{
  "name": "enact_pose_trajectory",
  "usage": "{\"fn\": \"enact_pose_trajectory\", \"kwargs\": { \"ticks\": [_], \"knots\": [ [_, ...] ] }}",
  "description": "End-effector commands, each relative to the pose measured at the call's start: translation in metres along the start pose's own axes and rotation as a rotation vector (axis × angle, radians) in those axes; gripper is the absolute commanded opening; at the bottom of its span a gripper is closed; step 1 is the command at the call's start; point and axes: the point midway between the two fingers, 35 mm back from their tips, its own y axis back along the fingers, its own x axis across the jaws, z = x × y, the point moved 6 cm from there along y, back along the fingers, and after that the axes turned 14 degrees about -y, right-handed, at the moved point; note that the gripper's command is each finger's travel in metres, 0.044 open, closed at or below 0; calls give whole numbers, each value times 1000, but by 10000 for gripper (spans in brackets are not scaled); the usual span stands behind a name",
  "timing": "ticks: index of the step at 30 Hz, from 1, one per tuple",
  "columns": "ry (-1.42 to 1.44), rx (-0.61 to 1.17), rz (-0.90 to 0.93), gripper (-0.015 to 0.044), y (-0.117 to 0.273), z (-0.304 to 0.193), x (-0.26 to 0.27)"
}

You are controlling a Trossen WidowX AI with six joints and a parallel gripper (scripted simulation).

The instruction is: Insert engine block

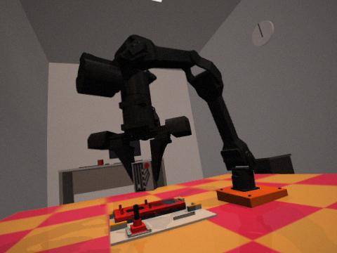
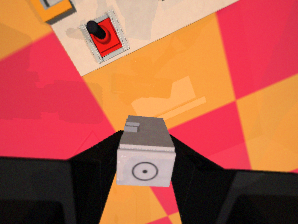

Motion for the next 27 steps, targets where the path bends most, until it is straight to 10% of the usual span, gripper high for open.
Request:
{"fn": "enact_pose_trajectory", "kwargs": {
  "ticks": [1,27],
  "knots": [
    [-8,34,-1,0,5,3,1],
    [-6,702,-165,0,-19,61,16]
  ]
}}
